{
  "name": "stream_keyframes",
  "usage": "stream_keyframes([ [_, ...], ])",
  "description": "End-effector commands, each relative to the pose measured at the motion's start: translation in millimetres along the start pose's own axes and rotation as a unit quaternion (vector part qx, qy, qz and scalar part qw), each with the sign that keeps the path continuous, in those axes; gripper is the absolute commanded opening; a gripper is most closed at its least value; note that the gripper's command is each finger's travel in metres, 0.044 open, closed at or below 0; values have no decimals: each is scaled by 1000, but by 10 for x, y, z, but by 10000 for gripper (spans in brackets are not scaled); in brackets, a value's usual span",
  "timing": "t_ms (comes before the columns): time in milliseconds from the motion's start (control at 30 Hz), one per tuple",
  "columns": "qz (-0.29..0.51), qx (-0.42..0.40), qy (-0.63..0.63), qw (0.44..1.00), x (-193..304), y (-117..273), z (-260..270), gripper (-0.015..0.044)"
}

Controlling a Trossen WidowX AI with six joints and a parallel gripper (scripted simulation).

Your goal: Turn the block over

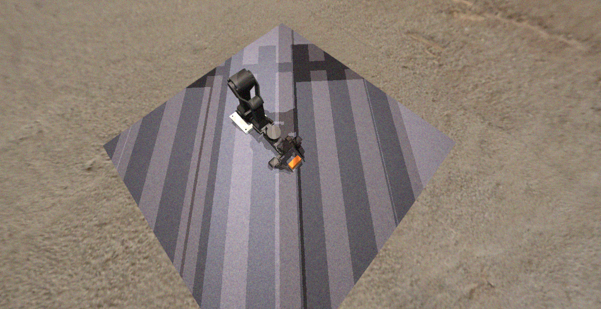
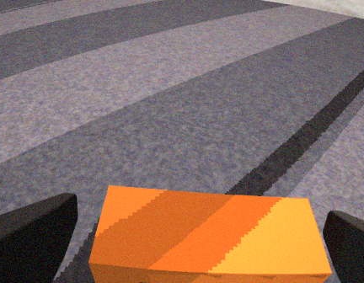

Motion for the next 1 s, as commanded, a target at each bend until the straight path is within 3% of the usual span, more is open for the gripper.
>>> stream_keyframes([
  [0, 37, -3, -3, 999, -111, -121, -24, 440],
  [267, 170, -14, -4, 985, -541, -90, -74, 440],
  [533, 199, -17, 1, 980, -941, 122, -96, 440],
  [767, 274, -24, -1, 962, -959, 380, -85, 440],
  [967, 279, -24, -1, 960, -962, 403, -84, 440],
])
Point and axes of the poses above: the point midway between the two fingers, 35 mm back from their tips, its own y axis back along the fingers, its own z axis across the jaws, x = y × z, the point moved 6 cm from there along y, back along the fingers, and after that the axes turned 5 degrees about y, right-handed, at the moved point
